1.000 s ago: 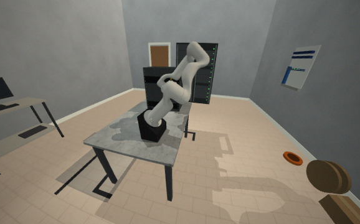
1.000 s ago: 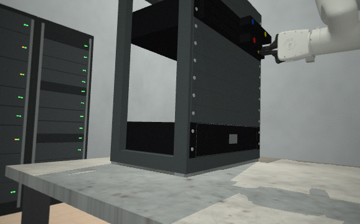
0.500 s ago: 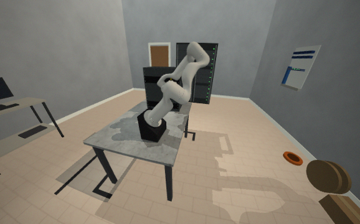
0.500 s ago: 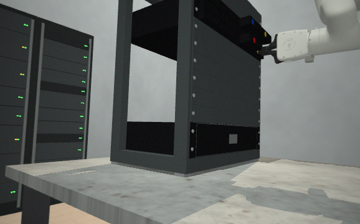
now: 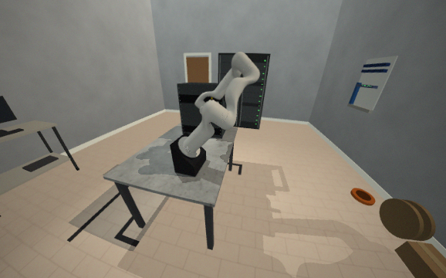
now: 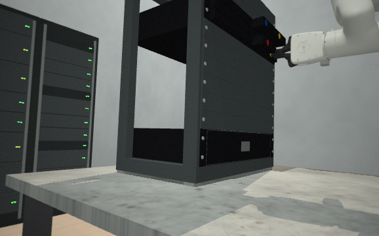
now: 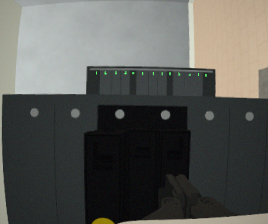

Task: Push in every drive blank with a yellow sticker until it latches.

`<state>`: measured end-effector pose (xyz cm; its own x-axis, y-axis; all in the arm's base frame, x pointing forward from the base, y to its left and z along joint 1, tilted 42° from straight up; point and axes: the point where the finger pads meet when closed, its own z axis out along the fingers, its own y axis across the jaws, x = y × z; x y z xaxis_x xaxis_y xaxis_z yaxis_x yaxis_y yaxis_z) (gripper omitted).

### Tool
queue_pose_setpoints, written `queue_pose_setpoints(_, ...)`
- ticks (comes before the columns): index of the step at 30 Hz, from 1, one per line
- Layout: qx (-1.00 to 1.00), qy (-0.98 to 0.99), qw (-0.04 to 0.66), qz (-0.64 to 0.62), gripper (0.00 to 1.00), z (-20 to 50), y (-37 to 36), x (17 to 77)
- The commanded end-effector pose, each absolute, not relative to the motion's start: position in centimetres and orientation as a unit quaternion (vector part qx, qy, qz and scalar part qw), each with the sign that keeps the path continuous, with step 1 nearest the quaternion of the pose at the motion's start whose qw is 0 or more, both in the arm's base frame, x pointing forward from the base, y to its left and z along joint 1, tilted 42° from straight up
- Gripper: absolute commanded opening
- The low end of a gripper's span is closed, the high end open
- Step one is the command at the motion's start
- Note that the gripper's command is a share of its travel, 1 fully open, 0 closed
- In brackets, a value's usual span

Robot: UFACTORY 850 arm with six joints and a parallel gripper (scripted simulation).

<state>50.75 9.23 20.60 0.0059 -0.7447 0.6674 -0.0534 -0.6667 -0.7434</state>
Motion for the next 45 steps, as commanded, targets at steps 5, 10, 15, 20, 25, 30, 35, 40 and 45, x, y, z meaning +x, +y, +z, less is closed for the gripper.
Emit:
queue_pose_setpoints(5, -0.654, 0.304, 0.272, -0.636, 0.00, 20.7, 9.3, 50.9)
queue_pose_setpoints(10, -0.654, 0.304, 0.272, -0.636, 0.00, 20.7, 9.3, 50.9)
queue_pose_setpoints(15, -0.654, 0.304, 0.272, -0.636, 0.00, 20.7, 9.3, 51.2)
queue_pose_setpoints(20, -0.654, 0.304, 0.272, -0.636, 0.00, 20.7, 9.3, 51.2)
queue_pose_setpoints(25, -0.654, 0.304, 0.272, -0.636, 0.00, 20.7, 9.3, 51.1)
queue_pose_setpoints(30, -0.654, 0.304, 0.272, -0.636, 0.00, 20.7, 9.3, 50.5)
queue_pose_setpoints(35, -0.654, 0.304, 0.272, -0.636, 0.00, 20.8, 9.4, 48.3)
queue_pose_setpoints(40, -0.654, 0.304, 0.272, -0.636, 0.00, 20.9, 9.5, 45.0)
queue_pose_setpoints(45, -0.654, 0.304, 0.272, -0.636, 0.00, 21.0, 9.5, 43.4)
